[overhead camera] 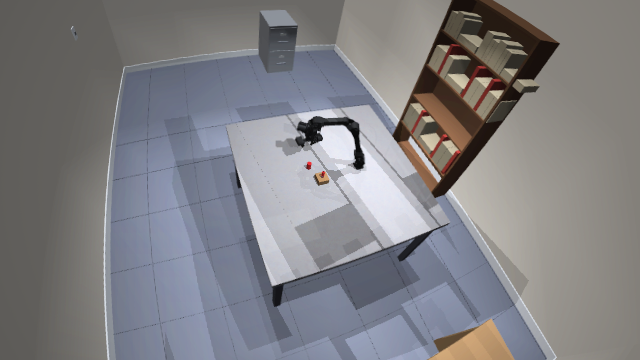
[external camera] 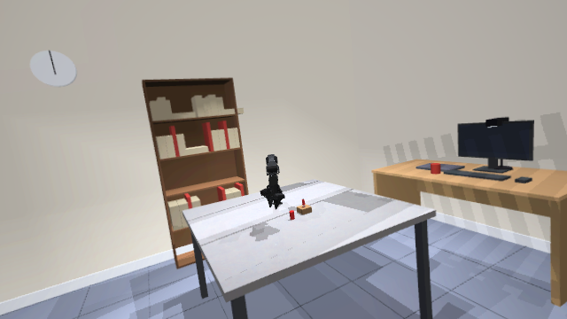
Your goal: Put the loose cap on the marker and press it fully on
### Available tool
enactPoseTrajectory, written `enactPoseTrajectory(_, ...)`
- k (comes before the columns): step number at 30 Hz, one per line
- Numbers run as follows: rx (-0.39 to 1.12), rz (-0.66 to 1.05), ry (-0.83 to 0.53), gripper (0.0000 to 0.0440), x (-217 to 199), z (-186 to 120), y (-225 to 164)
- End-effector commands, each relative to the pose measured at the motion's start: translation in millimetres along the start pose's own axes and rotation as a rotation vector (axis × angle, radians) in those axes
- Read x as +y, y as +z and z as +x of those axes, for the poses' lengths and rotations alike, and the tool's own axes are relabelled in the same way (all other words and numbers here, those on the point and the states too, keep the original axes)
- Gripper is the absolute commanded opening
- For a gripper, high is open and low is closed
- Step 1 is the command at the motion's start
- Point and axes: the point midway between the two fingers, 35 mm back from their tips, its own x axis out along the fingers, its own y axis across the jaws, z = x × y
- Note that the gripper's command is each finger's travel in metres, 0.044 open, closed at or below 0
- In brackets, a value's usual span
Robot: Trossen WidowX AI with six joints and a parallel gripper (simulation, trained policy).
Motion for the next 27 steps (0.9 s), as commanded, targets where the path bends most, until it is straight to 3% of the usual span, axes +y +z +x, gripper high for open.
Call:
enactPoseTrajectory(1,0.026,0.001,-0.008,0.0321,6.1,3.0,-9.5)
enactPoseTrajectory(27,0.193,-0.104,-0.067,0.0314,32.0,13.6,-89.4)
